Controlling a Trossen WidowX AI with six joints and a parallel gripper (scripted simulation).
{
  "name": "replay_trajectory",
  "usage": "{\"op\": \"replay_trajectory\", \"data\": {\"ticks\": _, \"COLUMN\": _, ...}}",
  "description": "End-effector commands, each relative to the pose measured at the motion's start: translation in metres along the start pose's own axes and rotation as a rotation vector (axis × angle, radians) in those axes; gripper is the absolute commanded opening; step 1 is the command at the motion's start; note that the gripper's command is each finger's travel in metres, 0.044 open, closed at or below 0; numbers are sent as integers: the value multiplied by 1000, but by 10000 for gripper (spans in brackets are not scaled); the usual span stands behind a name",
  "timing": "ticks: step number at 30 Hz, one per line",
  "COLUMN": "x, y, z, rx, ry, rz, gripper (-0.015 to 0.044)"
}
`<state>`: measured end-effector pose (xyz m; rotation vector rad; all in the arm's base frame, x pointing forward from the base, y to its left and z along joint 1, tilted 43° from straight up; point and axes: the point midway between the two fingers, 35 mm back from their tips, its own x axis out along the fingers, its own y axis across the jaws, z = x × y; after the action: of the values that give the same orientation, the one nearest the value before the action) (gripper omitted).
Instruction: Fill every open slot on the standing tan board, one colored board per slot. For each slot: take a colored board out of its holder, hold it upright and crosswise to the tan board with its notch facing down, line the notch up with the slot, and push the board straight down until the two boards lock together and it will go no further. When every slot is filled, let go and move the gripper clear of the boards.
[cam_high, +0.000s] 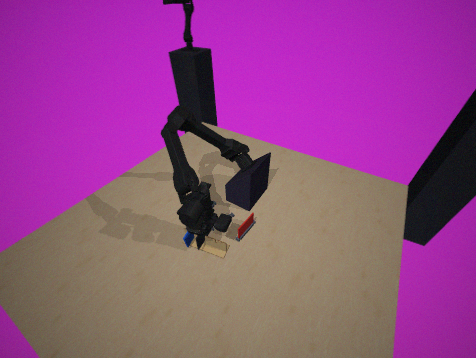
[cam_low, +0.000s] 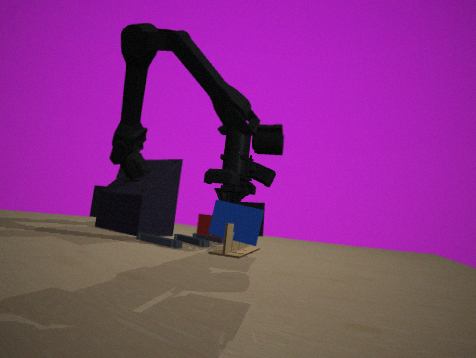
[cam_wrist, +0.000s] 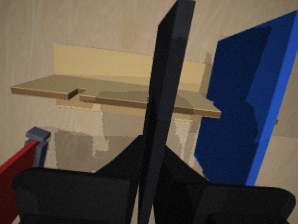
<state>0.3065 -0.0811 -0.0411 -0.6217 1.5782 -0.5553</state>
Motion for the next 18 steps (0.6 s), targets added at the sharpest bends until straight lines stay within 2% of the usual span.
{"op": "replay_trajectory", "data": {"ticks": 1, "x": 2, "y": 0, "z": -1, "rx": -7, "ry": 1, "rz": -3, "gripper": 0}}
{"op": "replay_trajectory", "data": {"ticks": 18, "x": 7, "y": 0, "z": -1, "rx": -7, "ry": 1, "rz": -3, "gripper": 0}}
